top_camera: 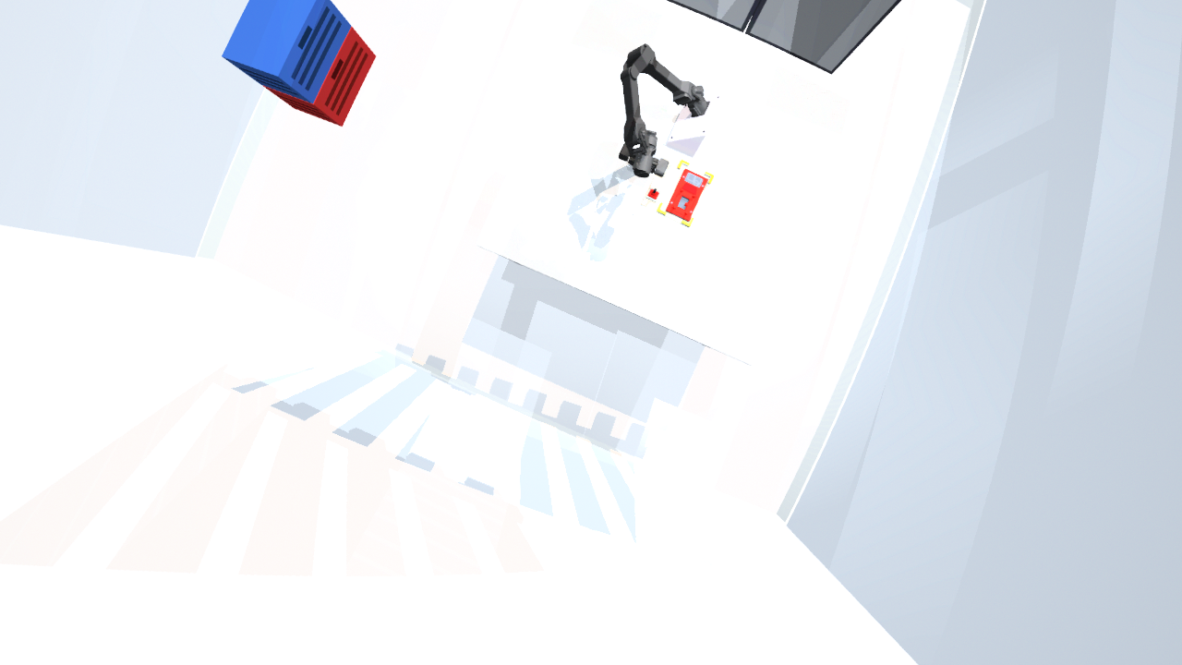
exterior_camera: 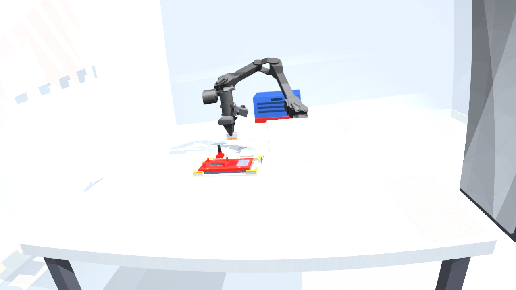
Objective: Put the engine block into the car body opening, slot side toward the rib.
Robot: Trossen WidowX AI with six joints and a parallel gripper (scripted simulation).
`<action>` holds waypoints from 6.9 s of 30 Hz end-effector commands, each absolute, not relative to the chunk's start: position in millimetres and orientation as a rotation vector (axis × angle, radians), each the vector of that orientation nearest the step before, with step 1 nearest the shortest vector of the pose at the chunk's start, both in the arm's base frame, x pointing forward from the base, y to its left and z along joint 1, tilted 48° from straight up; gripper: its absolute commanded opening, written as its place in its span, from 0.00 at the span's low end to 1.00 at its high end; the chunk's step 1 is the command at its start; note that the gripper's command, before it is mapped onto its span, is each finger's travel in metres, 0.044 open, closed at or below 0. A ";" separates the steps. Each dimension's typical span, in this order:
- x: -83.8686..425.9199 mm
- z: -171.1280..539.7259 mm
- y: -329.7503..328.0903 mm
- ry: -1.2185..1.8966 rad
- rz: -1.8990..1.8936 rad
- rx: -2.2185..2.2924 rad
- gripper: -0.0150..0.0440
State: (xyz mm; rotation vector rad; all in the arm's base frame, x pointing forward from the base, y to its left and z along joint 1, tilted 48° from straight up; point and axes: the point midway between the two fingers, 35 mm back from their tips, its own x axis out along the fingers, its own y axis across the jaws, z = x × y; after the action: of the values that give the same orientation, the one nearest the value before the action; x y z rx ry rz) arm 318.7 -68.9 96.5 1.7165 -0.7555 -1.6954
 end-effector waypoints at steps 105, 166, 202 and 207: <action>349.2 -42.4 57.0 -3.675 0.784 2.305 0.25; 344.9 -73.9 67.0 -3.870 1.728 1.789 0.52; 345.7 -78.6 62.3 -3.870 1.739 1.782 0.52; 345.7 -79.2 61.7 -3.868 1.719 1.796 0.52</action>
State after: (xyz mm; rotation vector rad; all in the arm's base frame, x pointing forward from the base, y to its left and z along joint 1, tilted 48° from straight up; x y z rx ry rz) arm 346.1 62.7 -78.2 -0.6497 1.4141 -0.6337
